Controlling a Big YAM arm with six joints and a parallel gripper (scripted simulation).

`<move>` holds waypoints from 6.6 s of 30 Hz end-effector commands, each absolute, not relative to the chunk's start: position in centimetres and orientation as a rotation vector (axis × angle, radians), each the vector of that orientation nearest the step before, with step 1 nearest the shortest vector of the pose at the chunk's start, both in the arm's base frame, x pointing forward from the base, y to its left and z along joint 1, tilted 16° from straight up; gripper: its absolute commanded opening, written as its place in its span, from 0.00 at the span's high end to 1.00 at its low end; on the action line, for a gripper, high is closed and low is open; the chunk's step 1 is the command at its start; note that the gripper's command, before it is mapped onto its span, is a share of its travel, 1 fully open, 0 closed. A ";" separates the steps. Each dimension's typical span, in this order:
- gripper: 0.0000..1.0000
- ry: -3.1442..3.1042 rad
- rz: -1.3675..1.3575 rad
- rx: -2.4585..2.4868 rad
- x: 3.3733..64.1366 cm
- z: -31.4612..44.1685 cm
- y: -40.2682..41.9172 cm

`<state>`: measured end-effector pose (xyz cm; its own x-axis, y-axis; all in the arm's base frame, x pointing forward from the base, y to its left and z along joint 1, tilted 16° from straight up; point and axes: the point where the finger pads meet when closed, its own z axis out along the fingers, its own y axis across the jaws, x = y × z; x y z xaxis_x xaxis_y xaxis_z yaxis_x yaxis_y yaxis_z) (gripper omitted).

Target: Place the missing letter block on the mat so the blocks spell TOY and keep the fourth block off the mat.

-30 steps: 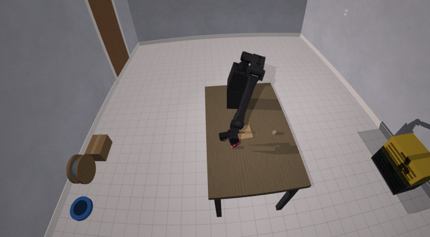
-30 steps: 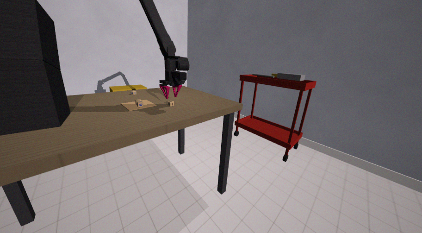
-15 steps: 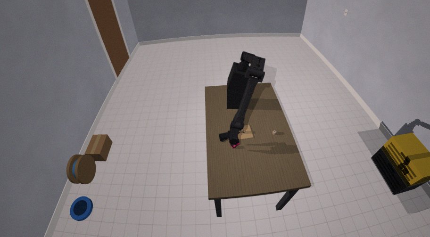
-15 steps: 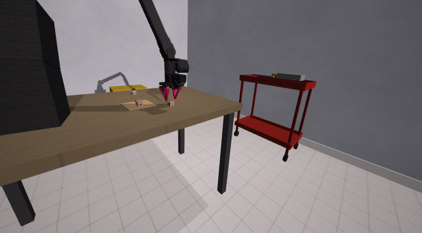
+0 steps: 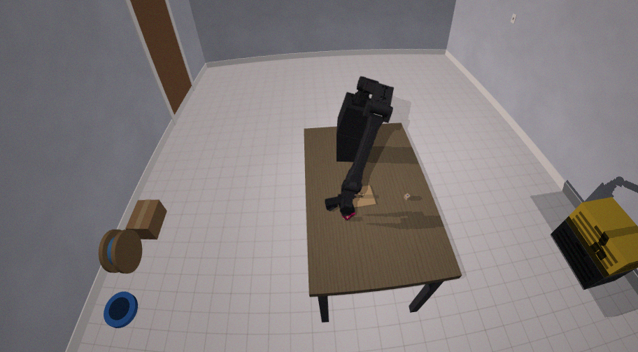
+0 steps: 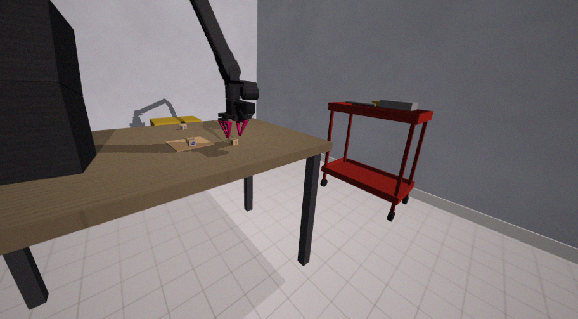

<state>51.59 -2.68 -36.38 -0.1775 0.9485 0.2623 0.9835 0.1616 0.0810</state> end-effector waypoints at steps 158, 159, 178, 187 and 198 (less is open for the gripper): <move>0.79 -2.509 -0.405 -1.703 52.6 -27.9 -3.1; 0.79 -2.551 -0.409 -1.648 52.4 -27.9 -2.8; 0.79 -3.084 -0.398 -0.345 45.6 -26.6 5.1; 0.79 -3.112 -0.357 0.316 41.0 -25.6 8.6; 0.79 -3.000 -0.300 1.057 38.7 -25.0 9.1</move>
